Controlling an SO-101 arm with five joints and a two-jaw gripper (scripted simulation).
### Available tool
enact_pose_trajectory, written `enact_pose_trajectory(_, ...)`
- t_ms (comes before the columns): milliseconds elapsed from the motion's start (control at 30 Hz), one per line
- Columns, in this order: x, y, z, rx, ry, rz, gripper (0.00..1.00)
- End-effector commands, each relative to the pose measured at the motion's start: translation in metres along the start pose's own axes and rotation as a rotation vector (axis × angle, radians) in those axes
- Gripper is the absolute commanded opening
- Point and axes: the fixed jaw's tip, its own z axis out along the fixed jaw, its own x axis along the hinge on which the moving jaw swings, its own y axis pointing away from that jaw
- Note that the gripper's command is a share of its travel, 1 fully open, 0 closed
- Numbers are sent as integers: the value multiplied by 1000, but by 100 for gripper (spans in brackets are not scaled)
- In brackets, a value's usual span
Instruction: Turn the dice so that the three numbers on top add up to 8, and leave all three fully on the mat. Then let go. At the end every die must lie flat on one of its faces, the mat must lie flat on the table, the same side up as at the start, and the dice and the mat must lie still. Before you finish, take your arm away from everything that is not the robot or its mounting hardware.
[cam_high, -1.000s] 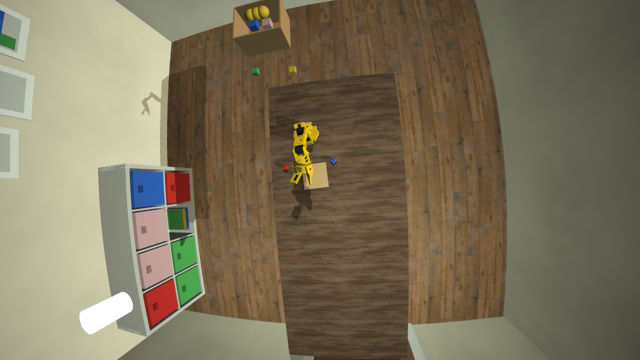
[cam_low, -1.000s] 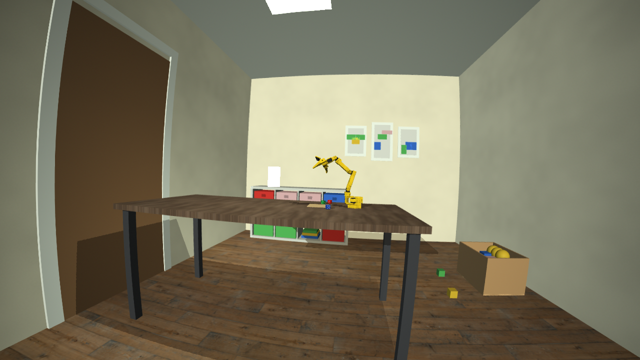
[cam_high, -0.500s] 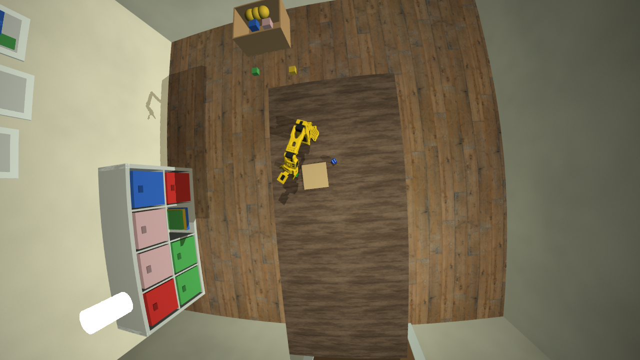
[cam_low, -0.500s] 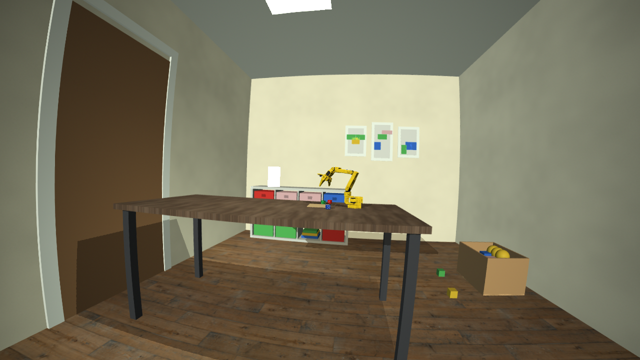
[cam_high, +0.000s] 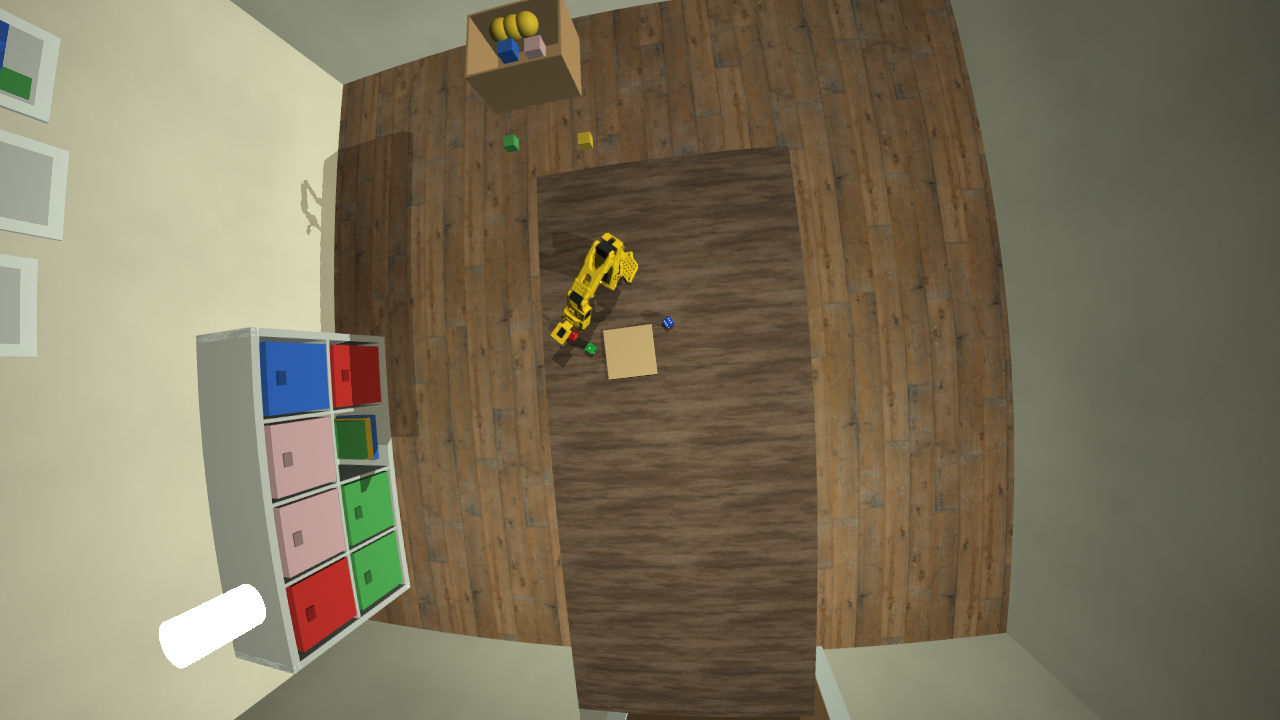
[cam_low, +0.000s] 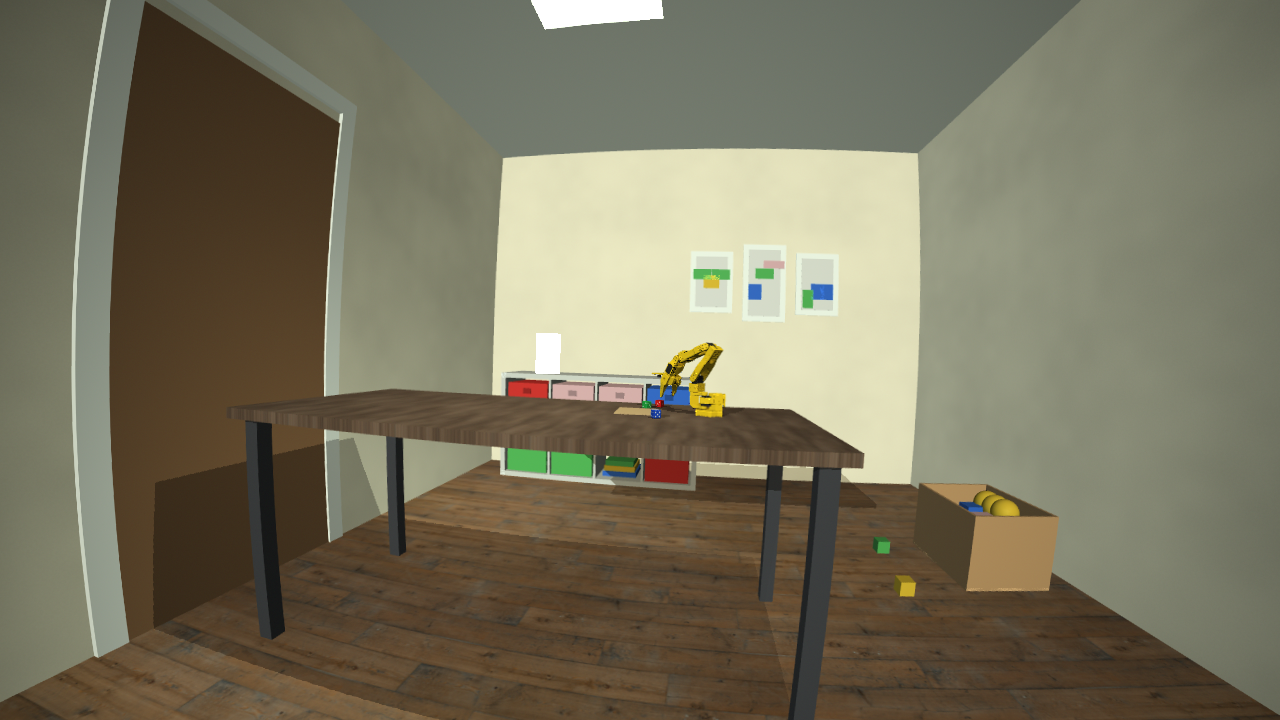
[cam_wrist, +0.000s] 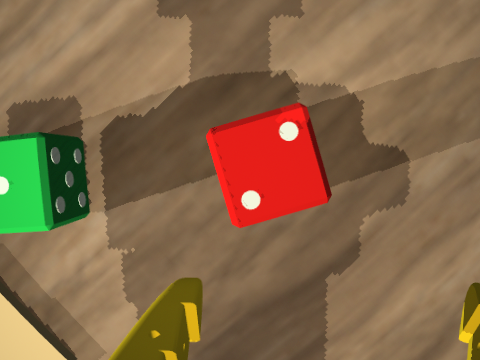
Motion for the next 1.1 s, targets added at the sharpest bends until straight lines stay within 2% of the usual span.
enact_pose_trajectory(0,-4,-6,-2,14,-56,0,32)
enact_pose_trajectory(700,-4,-6,-2,14,-55,0,31)
enact_pose_trajectory(733,-10,-8,-5,19,-95,0,31)
enact_pose_trajectory(1067,-10,-8,-5,19,-95,0,31)
